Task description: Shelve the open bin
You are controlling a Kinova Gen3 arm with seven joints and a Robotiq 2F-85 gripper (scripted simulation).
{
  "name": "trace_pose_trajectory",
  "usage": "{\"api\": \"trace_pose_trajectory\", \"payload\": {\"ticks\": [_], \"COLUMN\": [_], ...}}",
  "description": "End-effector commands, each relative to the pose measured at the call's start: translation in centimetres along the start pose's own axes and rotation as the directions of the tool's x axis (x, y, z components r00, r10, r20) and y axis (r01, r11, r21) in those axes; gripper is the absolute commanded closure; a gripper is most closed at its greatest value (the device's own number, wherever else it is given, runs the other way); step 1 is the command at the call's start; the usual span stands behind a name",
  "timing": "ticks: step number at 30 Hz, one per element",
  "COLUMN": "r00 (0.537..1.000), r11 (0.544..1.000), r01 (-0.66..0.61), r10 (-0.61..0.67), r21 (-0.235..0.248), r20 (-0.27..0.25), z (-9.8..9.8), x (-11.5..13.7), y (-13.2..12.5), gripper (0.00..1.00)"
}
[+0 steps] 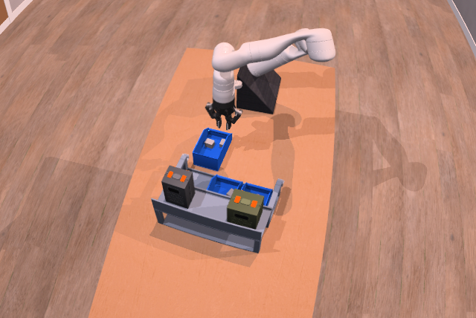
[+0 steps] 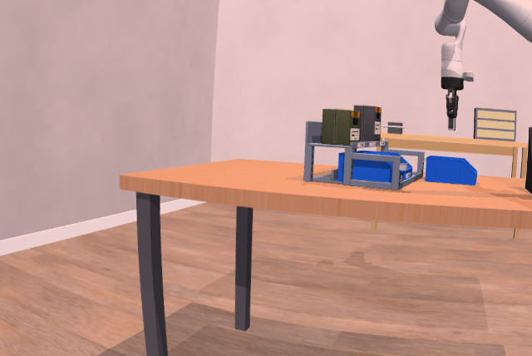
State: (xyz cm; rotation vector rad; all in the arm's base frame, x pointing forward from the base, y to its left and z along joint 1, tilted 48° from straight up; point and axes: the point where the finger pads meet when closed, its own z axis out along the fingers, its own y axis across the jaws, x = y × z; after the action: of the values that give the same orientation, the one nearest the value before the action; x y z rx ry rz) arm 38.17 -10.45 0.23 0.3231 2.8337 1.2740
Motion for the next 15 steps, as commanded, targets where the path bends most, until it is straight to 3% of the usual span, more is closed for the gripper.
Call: {"api": "trace_pose_trajectory", "payload": {"ticks": [1,15], "r00": [1.0,1.0], "r11": [1.0,1.0], "r01": [0.0,0.0], "r10": [0.0,0.0], "r21": [0.0,0.0], "r20": [0.002,0.002], "z": [-0.14,0.74], "x": [-0.04,-0.04], "y": [0.0,0.0], "gripper": [0.65,0.65]}}
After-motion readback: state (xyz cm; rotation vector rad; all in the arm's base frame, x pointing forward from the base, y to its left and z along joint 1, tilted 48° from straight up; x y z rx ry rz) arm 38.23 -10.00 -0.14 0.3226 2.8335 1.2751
